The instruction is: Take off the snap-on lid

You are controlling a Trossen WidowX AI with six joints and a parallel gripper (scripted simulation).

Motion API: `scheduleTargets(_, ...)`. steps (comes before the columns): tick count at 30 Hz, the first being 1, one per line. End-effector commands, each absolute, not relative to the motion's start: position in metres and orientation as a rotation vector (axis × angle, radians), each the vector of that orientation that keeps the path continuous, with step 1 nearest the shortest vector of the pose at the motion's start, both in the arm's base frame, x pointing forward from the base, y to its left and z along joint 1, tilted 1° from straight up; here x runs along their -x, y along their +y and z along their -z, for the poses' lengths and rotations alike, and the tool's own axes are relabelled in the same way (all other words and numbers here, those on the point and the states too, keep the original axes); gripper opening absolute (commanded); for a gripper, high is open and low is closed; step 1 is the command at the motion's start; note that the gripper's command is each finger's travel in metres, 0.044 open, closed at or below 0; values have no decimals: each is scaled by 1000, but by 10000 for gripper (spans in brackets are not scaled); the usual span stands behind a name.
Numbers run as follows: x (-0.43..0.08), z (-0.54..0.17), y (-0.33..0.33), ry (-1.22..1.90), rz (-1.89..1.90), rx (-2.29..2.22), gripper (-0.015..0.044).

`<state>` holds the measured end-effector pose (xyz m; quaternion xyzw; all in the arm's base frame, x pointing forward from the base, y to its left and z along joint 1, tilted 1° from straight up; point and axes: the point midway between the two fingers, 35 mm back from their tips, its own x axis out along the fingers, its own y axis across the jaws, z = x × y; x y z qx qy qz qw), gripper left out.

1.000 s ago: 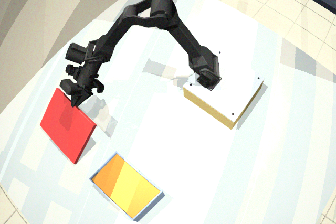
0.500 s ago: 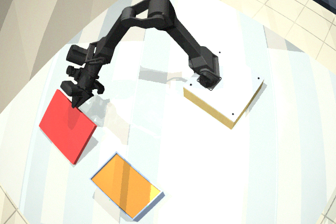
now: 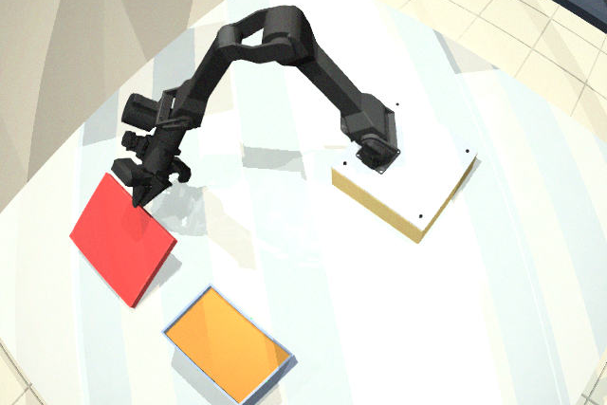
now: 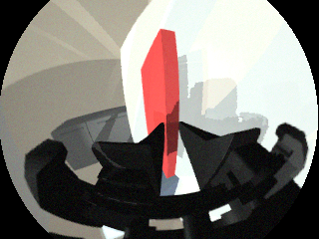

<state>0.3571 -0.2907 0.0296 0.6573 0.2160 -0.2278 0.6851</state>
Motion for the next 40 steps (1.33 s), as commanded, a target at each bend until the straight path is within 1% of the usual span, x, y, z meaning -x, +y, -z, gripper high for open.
scheduleTargets(1, -358, -32, -292, 502, 524, -1485, 79)
scheduleTargets(8, -358, -33, -292, 506, 527, -1487, 263)
scheduleTargets(9, -358, -33, -292, 506, 527, -1487, 275)
scheduleTargets(10, -358, -33, -292, 506, 527, -1487, 275)
scheduleTargets(16, -347, -31, -290, 507, 527, -1487, 433)
scheduleTargets(17, -345, -30, -290, 507, 528, -1487, 440)
scheduleTargets(40, -298, -28, -290, 510, 531, -1486, 440)
